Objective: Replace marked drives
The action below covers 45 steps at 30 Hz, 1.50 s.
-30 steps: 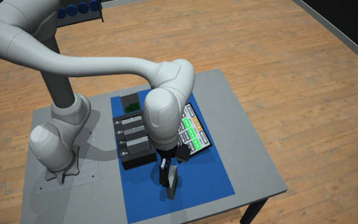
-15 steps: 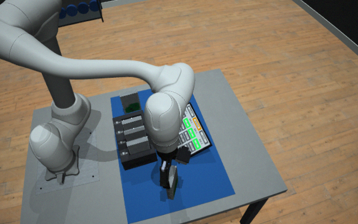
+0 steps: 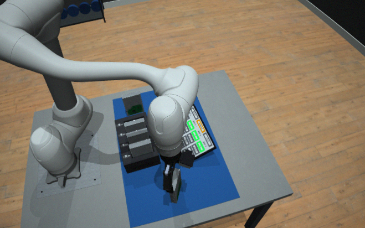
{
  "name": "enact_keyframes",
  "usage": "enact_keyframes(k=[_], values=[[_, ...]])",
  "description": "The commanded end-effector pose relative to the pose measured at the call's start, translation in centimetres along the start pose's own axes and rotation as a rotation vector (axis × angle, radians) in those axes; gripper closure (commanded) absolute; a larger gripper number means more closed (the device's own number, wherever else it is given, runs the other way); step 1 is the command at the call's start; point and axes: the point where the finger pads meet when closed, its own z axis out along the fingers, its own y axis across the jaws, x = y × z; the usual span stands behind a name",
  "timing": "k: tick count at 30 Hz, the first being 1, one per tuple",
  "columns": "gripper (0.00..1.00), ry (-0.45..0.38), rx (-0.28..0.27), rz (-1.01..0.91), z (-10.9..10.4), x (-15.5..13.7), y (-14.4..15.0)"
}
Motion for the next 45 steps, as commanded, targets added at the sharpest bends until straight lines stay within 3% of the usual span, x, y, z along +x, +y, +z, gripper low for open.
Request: enact_keyframes(k=[1,27,45], values=[[0.11,0.001,0.000,0.000,0.0,0.0,0.0],[0.11,0.001,0.000,0.000,0.1,0.0,0.0],[0.11,0.001,0.000,0.000,2.6,0.0,0.0]])
